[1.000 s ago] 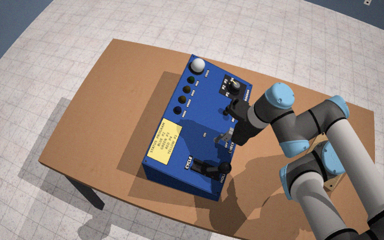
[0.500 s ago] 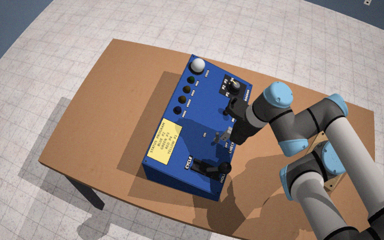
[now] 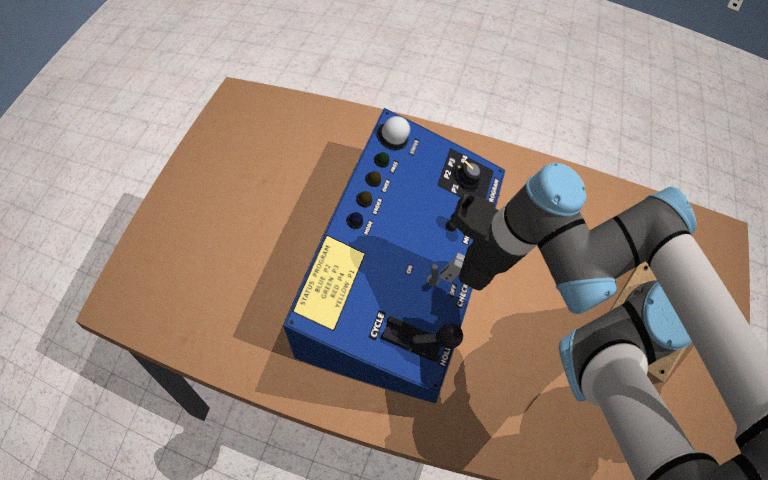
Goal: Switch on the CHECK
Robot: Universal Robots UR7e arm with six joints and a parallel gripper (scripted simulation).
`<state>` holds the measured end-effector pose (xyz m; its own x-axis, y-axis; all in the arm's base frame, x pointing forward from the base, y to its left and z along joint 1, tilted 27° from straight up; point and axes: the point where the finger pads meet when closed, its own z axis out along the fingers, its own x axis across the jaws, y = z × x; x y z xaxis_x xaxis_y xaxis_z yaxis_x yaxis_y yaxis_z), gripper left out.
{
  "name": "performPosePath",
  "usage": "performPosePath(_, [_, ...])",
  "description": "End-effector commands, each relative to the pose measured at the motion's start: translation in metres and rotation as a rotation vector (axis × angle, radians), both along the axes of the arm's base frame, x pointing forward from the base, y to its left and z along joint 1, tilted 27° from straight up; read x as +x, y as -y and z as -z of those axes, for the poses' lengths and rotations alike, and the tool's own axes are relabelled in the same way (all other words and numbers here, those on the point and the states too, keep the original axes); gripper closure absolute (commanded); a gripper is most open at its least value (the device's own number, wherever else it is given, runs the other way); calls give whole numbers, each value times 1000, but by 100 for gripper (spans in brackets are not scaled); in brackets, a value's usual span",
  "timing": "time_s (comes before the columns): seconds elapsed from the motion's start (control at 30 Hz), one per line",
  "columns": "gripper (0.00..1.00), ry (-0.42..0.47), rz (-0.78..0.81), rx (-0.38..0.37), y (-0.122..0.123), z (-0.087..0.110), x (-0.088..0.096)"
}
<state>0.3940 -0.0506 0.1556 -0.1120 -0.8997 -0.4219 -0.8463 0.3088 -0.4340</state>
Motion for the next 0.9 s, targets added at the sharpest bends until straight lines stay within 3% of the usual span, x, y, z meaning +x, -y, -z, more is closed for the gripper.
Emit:
performPosePath(0.0, [100,3,-1,-3,0,-1,0])
performPosePath(0.43, [100,1,1,0,-4,6,-11])
performPosePath(0.87, [100,4,1,-6,-1,0,-12])
